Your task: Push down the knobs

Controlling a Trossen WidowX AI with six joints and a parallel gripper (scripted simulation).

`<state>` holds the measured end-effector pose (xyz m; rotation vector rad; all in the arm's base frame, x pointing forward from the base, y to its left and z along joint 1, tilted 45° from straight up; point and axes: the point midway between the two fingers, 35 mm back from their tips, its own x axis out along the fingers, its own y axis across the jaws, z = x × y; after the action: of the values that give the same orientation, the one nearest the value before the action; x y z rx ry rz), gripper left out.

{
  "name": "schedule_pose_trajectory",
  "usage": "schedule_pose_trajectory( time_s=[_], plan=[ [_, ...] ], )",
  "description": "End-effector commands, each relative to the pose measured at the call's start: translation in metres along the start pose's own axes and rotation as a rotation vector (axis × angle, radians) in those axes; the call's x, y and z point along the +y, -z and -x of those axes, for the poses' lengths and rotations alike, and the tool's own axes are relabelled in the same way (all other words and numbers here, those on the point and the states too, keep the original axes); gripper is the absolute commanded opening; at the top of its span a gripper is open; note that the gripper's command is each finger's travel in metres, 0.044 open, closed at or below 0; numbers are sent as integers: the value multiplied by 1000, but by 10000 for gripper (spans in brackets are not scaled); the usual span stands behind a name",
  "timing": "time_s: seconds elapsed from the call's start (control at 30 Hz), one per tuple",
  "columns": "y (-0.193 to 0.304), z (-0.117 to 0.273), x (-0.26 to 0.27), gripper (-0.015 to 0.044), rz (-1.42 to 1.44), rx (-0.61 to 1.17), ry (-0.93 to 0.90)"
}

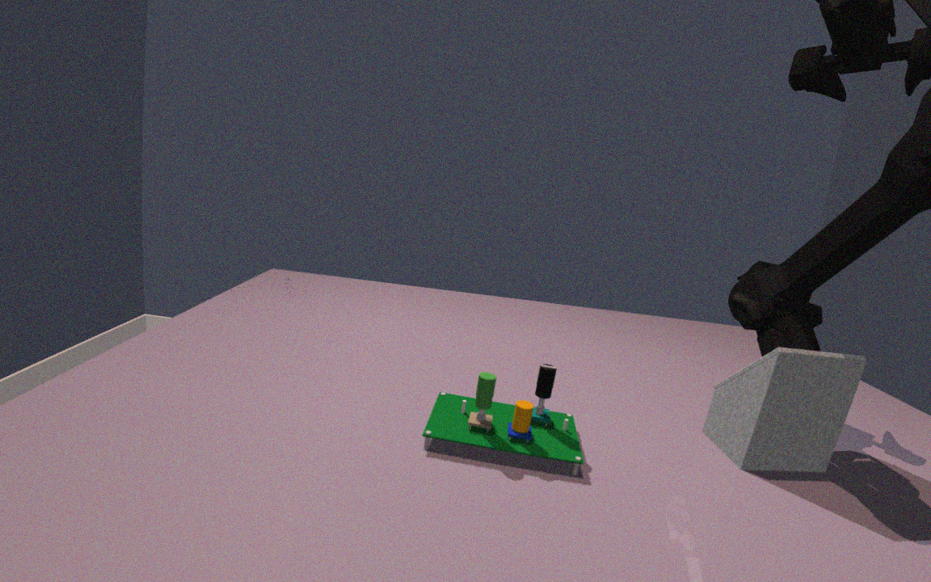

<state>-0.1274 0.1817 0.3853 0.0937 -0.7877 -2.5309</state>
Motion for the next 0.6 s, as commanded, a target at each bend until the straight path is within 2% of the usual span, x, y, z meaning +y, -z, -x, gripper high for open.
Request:
schedule_pose_trajectory(
  time_s=[0.0,0.13,0.47,0.57],
  plan=[
    [0,0,1,374,-2,1,-2],
    [1,0,17,269,-40,26,-38],
    [19,-51,91,6,118,203,-189],
    [29,-63,111,0,189,253,-238]
  ],
)
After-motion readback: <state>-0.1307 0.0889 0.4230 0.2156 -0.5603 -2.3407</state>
